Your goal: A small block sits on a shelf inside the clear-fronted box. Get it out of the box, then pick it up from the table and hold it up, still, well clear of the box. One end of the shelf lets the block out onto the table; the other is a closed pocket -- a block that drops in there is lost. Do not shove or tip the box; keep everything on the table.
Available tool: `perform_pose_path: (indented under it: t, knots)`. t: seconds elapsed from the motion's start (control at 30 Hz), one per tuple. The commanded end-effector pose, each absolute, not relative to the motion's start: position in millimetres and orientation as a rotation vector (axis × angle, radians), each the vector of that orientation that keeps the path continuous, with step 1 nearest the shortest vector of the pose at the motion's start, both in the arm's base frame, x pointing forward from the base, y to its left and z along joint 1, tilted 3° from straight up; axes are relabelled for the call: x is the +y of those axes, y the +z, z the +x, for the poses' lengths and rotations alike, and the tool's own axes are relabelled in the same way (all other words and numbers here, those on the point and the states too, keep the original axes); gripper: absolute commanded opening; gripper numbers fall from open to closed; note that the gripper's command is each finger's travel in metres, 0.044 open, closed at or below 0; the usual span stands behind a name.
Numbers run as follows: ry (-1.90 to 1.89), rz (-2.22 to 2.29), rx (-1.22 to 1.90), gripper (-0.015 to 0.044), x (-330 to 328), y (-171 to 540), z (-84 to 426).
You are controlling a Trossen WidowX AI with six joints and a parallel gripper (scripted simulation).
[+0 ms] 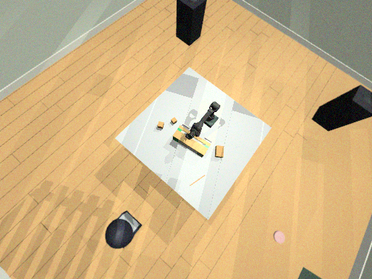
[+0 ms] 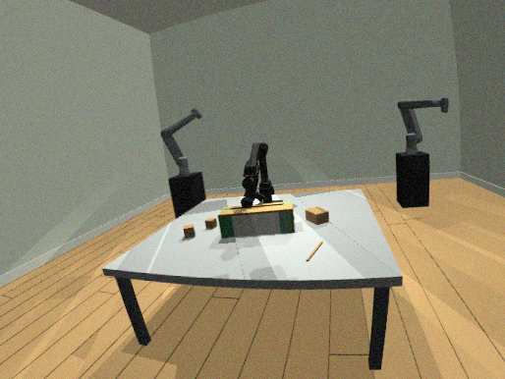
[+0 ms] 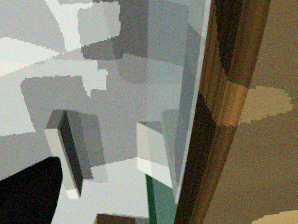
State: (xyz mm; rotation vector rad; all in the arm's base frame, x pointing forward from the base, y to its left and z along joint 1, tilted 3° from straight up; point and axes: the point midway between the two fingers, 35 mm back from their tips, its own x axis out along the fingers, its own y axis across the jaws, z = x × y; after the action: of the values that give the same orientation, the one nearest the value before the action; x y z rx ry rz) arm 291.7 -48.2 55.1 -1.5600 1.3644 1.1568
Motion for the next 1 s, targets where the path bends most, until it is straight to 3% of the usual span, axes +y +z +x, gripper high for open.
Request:
perform_pose_path:
  t: [0.0,0.97]
  knots:
    - [1.153,-1.565,1.368,0.04,-53.3,55.0,292.7]
    - [1.152,-1.566,1.37,0.04,-82.4,54.5,297.0]
